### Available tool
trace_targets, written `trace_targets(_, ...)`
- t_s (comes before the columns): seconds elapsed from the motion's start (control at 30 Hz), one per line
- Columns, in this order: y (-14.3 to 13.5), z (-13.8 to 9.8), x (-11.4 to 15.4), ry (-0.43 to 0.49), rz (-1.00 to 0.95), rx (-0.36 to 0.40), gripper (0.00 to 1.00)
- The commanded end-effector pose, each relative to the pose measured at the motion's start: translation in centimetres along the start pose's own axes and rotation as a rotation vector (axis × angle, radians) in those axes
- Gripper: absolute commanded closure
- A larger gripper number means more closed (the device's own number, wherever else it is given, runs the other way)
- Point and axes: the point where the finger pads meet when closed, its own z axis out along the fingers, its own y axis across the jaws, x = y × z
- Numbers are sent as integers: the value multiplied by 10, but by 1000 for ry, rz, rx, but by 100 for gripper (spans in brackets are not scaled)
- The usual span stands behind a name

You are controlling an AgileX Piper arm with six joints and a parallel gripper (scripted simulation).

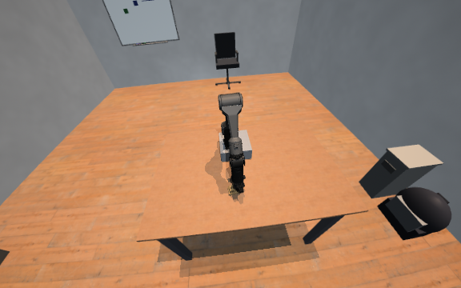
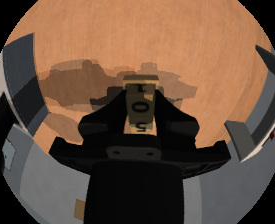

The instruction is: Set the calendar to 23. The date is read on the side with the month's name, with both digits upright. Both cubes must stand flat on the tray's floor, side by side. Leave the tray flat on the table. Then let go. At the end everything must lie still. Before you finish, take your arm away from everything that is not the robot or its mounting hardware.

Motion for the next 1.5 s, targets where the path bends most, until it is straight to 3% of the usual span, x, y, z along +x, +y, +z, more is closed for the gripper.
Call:
trace_targets(0.0, 1, 1, 0, 0, 2, -3, 65)
trace_targets(0.53, 1, 1, 0, 0, 2, -3, 65)
trace_targets(0.57, 1, 1, 0, 0, 2, -3, 60)
trace_targets(0.7, 1, 1, 0, 0, 2, -3, 60)
trace_targets(0.73, 1, 1, 0, 0, 2, -3, 54)
trace_targets(1.0, 1, 1, 0, 0, 2, -3, 44)
trace_targets(1.03, 1, 1, 0, 0, 2, -3, 39)
trace_targets(1.47, 1, -1, 0, 0, 2, -1, 39)
